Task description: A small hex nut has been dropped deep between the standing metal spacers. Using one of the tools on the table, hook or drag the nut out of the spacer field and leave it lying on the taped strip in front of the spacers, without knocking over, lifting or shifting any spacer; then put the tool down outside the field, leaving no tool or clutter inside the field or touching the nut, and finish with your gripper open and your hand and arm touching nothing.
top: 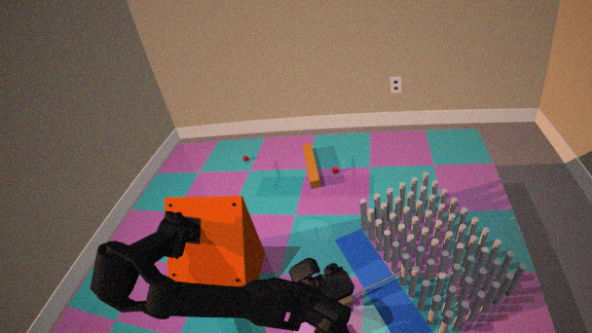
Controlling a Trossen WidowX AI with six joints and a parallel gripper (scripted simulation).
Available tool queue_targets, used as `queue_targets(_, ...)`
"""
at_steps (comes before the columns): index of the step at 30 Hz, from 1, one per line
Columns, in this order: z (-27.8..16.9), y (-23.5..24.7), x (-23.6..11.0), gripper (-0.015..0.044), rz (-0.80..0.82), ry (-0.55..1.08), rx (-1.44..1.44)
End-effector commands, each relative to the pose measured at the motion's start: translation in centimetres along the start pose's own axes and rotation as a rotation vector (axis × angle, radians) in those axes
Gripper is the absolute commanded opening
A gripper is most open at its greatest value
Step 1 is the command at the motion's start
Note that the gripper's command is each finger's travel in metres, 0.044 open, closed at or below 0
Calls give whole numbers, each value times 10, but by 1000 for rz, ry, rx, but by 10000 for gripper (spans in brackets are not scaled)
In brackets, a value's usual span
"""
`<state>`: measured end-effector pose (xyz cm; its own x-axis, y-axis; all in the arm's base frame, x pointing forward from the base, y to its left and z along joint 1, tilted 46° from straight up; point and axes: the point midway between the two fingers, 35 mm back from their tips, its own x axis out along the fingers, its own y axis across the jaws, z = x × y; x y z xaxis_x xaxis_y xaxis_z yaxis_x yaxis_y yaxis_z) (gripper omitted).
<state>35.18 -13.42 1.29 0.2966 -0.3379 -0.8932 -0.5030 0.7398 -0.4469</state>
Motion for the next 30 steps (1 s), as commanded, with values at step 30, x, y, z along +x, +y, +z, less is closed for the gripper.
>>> queue_targets(30, -23, 1, -11, 0, 0, 0, -3)
